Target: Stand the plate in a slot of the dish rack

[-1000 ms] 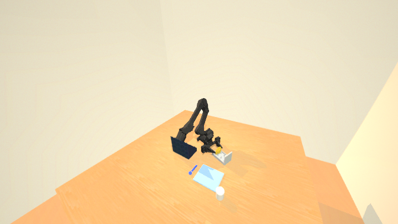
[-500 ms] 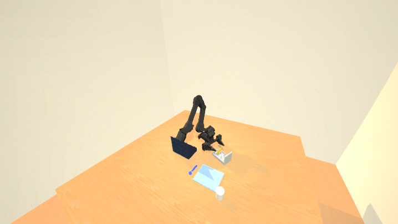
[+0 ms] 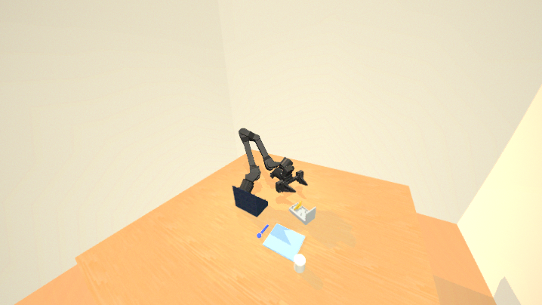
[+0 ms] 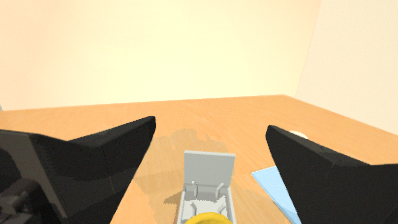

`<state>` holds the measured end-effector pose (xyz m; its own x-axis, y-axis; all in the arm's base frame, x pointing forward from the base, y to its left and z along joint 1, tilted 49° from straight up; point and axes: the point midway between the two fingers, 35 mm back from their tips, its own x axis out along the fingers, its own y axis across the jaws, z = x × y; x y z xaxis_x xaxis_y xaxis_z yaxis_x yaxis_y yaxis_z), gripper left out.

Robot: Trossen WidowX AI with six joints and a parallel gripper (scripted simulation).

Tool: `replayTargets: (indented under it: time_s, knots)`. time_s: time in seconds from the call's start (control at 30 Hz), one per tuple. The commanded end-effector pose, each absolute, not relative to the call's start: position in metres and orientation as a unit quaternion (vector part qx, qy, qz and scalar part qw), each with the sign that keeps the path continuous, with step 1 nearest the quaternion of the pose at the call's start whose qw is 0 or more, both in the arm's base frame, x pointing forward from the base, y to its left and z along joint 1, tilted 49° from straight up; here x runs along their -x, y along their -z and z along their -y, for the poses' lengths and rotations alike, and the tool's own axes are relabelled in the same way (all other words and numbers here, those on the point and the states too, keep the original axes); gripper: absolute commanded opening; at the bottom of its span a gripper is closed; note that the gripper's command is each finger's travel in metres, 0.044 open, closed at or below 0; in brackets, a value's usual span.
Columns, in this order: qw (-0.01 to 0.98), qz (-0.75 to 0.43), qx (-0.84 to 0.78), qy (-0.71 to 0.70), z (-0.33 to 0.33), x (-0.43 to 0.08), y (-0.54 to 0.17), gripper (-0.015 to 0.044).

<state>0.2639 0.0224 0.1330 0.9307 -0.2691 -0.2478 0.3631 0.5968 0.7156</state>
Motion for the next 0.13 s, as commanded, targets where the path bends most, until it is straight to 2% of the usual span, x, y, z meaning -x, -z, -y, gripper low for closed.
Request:
replayTargets:
  time_s: [0.0, 0.1]
  knots:
    - [0.894, -0.058, -0.407, 0.175, -0.0169, -0.264, -0.1369, 0.04]
    - [0.904, -0.082, -0.377, 0.185, -0.0136, -0.2679, -0.1325, 0.04]
